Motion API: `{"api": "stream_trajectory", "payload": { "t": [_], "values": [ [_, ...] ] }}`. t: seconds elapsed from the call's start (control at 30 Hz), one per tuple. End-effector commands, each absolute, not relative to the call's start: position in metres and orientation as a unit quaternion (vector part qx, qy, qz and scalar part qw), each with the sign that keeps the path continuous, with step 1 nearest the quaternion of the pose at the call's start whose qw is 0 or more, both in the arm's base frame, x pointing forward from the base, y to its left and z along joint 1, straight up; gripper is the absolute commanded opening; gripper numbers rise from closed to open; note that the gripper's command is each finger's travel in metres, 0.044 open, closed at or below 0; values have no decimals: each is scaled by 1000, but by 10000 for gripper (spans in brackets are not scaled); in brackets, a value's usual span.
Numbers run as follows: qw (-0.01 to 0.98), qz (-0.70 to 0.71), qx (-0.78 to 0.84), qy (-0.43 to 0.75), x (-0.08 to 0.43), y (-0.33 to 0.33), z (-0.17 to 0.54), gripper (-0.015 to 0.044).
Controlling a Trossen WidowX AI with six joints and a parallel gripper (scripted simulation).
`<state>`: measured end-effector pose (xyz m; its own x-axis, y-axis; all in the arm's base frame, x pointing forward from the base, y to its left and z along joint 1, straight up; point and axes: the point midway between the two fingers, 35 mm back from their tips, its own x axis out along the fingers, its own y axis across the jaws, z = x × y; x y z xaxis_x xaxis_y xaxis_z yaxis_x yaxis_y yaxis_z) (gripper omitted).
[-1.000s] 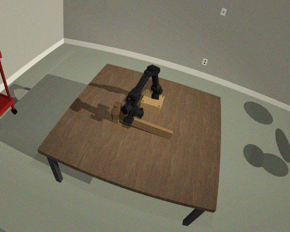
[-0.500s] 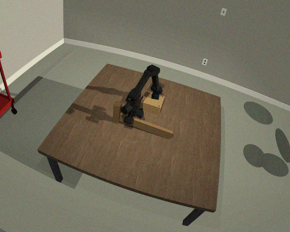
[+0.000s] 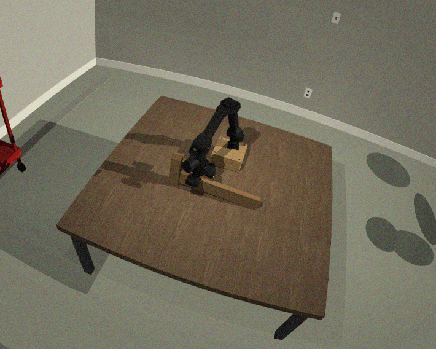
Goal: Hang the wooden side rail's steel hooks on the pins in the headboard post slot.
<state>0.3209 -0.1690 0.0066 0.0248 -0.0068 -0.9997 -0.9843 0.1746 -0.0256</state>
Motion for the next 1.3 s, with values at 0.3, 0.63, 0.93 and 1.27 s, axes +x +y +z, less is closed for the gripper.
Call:
{"api": "stream_trajectory", "payload": {
  "t": [0.3, 0.63, 0.93, 1.27],
  "values": [
    [548, 444, -463, 537, 322, -170, 5, 0],
    [548, 444, -463, 537, 322, -170, 3, 0],
    [547, 447, -461, 537, 320, -169, 3, 53],
    [547, 447, -461, 537, 320, -169, 3, 315]
  ]
}}
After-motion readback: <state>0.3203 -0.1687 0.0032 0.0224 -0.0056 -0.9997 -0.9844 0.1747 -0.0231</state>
